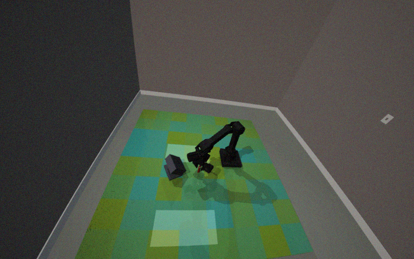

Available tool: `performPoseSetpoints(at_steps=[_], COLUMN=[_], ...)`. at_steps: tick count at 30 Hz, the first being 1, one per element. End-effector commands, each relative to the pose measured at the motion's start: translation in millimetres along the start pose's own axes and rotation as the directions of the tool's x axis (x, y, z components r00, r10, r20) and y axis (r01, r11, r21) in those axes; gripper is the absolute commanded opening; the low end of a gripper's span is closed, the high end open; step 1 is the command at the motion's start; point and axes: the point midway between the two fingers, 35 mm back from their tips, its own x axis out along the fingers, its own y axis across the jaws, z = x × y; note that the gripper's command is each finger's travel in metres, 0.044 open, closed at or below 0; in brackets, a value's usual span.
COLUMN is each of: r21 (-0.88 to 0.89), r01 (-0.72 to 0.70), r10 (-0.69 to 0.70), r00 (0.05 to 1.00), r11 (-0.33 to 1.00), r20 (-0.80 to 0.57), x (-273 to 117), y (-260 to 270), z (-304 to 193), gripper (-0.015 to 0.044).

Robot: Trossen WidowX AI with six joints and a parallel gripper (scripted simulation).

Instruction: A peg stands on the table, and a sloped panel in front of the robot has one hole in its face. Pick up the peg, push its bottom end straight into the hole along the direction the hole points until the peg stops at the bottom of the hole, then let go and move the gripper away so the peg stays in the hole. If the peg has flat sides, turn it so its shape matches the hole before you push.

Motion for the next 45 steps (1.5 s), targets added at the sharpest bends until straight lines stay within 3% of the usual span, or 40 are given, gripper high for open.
performPoseSetpoints(at_steps=[1,9,32,45], r21=[0.000,0.000,0.003,-0.070], r01=[-0.001,-0.001,0.003,-0.002], r10=[0.001,0.001,-0.003,0.000], r00=[1.000,1.000,1.000,1.000], r11=[1.000,1.000,1.000,0.998], r20=[-0.001,-0.001,-0.001,-0.022], x=[-1,-1,-78,-80], y=[0,0,1,3], z=[0,0,0,1], gripper=[0.0072,0.0000,0.0000,0.0000])
